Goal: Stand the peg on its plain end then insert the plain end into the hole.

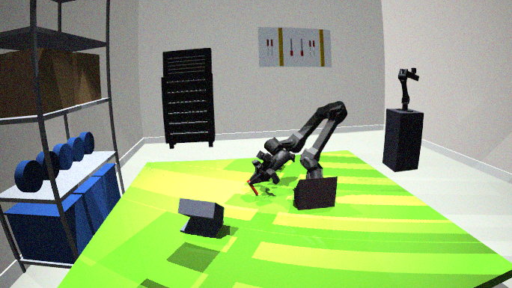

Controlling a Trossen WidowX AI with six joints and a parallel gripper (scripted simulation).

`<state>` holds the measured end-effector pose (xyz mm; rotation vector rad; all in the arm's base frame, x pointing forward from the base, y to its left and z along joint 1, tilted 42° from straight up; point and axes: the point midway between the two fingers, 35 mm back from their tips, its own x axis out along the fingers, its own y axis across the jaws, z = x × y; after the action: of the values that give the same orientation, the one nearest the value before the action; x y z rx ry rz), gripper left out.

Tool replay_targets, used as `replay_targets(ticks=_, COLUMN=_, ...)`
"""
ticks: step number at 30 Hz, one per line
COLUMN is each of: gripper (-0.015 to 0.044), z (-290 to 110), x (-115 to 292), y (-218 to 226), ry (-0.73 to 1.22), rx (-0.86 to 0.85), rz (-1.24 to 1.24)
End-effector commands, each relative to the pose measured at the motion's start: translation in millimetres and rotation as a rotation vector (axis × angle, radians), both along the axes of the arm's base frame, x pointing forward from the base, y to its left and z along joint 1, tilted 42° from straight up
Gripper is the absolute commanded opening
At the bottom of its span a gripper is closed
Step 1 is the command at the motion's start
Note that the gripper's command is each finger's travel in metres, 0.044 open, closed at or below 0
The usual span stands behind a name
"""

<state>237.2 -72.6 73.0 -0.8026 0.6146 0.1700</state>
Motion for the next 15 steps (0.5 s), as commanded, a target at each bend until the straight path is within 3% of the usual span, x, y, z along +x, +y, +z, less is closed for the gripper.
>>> replay_targets(ticks=1, gripper=0.0049, z=0.4, x=-3.2, y=0.0, ry=-0.029, rx=0.01, rz=0.029)
replay_targets(ticks=15, gripper=0.0049, z=1.8, x=-12.2, y=-3.1, ry=-0.111, rx=0.053, rz=0.106)
